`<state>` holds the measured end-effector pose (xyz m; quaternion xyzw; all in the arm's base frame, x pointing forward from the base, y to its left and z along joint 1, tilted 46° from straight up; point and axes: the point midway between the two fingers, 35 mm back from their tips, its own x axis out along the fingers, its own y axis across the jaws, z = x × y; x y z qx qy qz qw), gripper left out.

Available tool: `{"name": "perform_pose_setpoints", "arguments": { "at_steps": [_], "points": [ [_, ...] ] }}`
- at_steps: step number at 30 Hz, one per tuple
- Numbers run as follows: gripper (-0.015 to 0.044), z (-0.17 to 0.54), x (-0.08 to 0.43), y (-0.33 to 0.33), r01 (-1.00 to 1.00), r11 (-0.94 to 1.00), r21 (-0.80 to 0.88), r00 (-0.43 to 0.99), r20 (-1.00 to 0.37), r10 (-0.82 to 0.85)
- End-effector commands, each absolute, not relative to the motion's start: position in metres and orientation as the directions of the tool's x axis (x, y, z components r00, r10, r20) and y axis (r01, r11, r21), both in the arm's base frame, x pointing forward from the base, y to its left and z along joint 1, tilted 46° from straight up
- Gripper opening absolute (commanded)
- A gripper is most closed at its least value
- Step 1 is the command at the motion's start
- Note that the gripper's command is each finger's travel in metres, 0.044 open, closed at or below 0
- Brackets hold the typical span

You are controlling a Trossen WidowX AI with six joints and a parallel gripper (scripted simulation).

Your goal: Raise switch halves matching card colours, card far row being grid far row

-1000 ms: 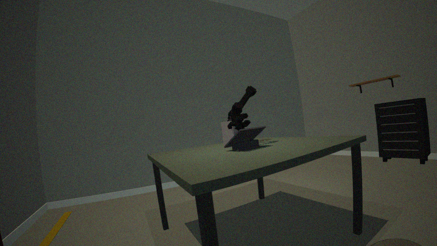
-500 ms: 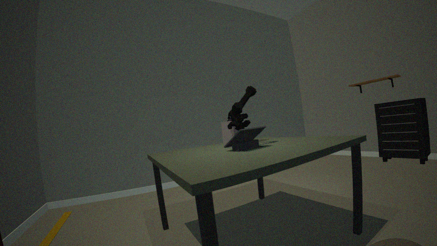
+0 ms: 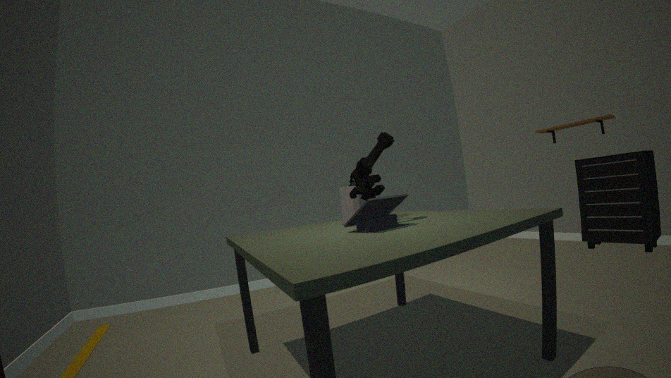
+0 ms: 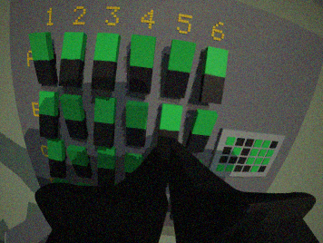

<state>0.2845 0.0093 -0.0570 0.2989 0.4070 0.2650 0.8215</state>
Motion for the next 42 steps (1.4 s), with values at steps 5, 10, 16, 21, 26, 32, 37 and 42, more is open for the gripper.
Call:
{"name": "perform_pose_setpoints", "arguments": {
  "at_steps": [5, 10, 16, 21, 26, 32, 37, 42],
  "points": [
    [0.0, -0.058, 0.284, 0.01, -0.185, 0.682, 0.708, 0.527, -0.514, 0.677],
    [0.0, -0.059, 0.284, 0.011, -0.185, 0.682, 0.708, 0.527, -0.514, 0.677],
    [0.0, -0.059, 0.285, 0.011, -0.185, 0.682, 0.708, 0.527, -0.514, 0.677],
    [0.0, -0.06, 0.285, 0.012, -0.185, 0.682, 0.708, 0.527, -0.514, 0.677],
    [0.0, -0.06, 0.285, 0.012, -0.185, 0.682, 0.708, 0.527, -0.514, 0.677],
    [0.0, -0.058, 0.284, 0.007, -0.189, 0.684, 0.705, 0.525, -0.516, 0.677],
    [0.0, -0.036, 0.262, -0.025, -0.183, 0.689, 0.702, 0.507, -0.533, 0.678],
    [0.0, -0.026, 0.254, -0.033, -0.184, 0.684, 0.706, 0.505, -0.529, 0.682]
  ]
}}
